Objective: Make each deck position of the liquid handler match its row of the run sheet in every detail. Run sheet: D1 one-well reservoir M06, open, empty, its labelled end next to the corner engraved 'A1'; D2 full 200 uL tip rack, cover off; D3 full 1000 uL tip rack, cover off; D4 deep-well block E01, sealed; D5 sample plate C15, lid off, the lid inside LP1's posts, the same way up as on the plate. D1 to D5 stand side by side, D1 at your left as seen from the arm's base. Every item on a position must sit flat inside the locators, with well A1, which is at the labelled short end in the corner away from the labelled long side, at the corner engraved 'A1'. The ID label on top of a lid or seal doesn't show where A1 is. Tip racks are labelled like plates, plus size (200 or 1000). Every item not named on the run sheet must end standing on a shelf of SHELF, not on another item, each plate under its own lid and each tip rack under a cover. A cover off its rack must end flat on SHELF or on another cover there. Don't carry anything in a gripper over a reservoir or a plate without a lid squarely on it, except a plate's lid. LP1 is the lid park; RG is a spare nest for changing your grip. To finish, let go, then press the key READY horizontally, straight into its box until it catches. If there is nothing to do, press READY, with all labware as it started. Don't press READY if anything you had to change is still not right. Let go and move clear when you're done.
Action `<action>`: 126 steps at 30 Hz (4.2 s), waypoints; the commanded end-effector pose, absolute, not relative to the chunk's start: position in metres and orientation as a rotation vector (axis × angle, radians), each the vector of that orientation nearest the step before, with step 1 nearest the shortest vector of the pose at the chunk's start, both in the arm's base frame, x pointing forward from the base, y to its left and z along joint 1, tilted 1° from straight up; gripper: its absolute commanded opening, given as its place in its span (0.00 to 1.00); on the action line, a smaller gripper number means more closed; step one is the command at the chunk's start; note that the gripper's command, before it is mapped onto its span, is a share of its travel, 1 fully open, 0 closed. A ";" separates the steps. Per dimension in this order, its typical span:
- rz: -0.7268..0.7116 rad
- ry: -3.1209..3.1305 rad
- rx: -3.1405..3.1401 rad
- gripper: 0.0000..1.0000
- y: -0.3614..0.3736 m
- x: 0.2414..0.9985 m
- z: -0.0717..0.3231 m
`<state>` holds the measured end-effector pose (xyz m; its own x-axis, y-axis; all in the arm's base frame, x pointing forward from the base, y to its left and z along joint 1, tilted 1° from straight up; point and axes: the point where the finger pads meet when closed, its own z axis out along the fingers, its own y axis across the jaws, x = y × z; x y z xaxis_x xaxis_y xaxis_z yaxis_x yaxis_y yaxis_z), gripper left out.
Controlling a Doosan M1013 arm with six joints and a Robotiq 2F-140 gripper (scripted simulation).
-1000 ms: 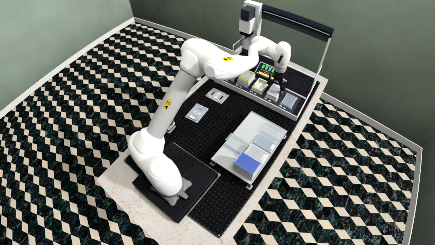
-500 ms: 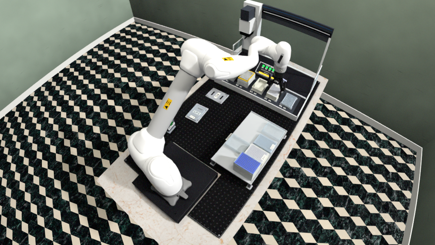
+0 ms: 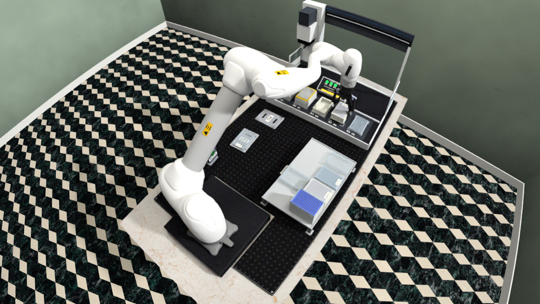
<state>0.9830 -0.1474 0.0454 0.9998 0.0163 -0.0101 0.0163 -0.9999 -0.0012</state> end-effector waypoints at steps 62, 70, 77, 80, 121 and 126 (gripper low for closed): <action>0.013 -0.026 -3.140 0.10 -0.147 0.984 0.140; 0.013 -0.026 -3.140 0.10 -0.147 0.984 0.154; 0.013 -0.026 -3.140 0.10 -0.147 0.985 0.162; 0.013 -0.026 -3.140 0.10 -0.147 0.984 0.167; 0.013 -0.026 -3.140 0.10 -0.148 0.985 0.229; 0.013 -0.026 -3.140 0.10 -0.148 0.985 0.237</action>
<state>0.9849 -0.1476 0.2320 0.9998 0.0164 -0.0100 0.0164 -0.9999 -0.0012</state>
